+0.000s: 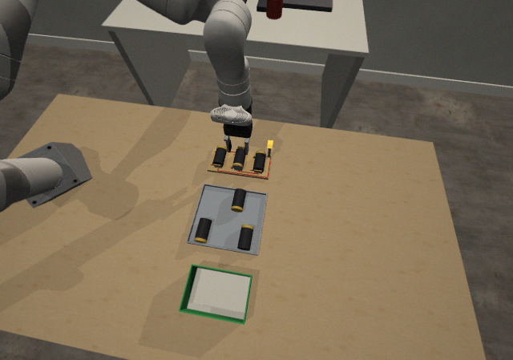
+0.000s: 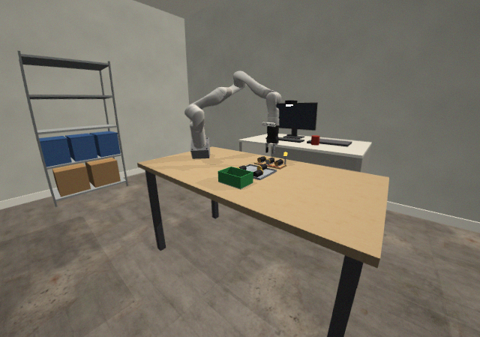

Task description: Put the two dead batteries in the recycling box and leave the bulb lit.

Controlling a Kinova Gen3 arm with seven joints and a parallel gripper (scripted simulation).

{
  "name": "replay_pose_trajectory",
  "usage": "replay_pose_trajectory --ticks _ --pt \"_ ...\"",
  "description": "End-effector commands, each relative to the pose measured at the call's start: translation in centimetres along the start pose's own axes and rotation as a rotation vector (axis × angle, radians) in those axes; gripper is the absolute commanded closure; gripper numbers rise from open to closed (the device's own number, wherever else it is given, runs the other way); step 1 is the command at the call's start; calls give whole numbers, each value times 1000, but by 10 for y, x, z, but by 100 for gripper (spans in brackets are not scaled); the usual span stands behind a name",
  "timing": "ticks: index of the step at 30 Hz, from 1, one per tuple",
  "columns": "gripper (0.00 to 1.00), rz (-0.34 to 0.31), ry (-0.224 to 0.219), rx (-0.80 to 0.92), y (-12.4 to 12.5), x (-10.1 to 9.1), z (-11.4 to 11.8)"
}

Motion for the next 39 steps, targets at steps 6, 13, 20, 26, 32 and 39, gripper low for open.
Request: replay_pose_trajectory --ticks 6,13,20,26,32,39 --pt "10 -4 2 -2 -1 -3 0" --pt "10 -4 2 -2 -1 -3 0" --pt "10 -4 2 -2 -1 -3 0" --pt "10 -4 2 -2 -1 -3 0" --pt "10 -4 2 -2 -1 -3 0" --pt "10 -4 2 -2 -1 -51 0"
Point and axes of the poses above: the point where the finger pads meet when closed, its own x axis out along the fingers, its own z axis across the jaws, y = z × x, the point moved 6 cm from there along -x, back along the fingers, and after that the axes turned 4 degrees about x, right-handed, at the moved point
